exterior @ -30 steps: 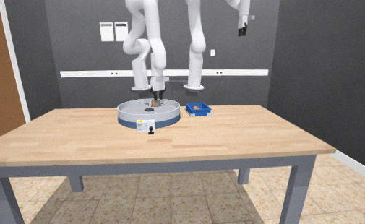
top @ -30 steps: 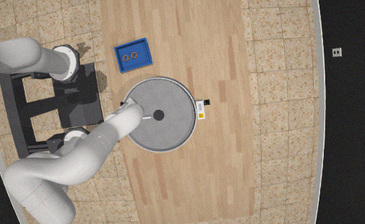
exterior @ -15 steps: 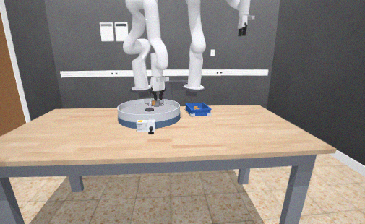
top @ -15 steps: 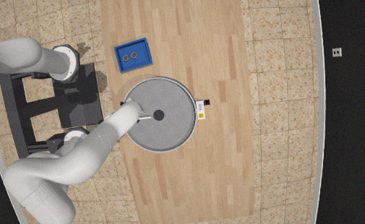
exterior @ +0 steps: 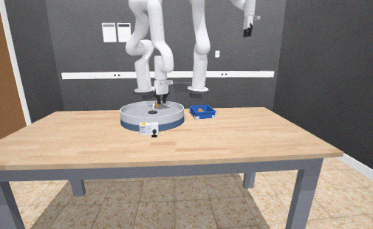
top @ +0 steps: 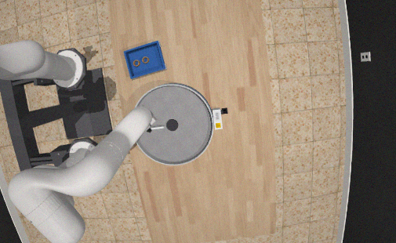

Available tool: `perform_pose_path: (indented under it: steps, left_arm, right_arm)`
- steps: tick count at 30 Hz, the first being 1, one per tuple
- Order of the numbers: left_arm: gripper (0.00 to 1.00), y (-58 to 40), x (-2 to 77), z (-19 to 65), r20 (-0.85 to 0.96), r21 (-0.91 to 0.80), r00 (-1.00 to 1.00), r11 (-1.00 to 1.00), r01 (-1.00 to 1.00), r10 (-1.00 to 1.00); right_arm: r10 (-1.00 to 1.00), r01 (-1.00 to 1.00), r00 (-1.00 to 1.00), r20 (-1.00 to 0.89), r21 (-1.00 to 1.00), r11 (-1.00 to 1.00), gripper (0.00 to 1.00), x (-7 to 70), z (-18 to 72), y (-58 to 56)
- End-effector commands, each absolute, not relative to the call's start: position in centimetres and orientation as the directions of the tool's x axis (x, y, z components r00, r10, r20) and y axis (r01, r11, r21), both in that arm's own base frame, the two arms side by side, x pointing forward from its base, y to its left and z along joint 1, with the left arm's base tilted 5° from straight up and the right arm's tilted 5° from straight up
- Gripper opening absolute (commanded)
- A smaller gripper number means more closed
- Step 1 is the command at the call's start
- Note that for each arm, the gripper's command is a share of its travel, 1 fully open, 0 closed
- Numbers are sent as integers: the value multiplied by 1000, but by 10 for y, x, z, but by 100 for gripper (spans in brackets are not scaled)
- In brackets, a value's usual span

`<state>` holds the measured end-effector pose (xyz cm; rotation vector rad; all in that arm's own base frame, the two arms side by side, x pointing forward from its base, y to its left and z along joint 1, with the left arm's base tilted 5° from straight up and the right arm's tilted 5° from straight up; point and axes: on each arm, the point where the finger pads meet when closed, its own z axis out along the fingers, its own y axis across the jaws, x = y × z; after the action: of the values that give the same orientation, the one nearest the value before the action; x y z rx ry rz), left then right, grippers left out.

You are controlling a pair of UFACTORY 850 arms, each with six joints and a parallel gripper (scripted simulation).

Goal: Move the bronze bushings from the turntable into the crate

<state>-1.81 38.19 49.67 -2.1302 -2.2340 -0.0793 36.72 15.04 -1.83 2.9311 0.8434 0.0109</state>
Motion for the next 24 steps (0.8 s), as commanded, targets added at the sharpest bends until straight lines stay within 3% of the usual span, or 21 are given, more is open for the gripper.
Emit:
perform_pose_path:
  steps: [1,24]
  left_arm:
    - [100,382,-18,498,77,0,-47,48,999,996]
    - [100,382,-18,498,77,0,-47,48,999,996]
  right_arm:
    - [531,530,847,-5,90,-843,41,368,-18,151]
    - [531,530,847,-5,90,-843,41,368,-38,149]
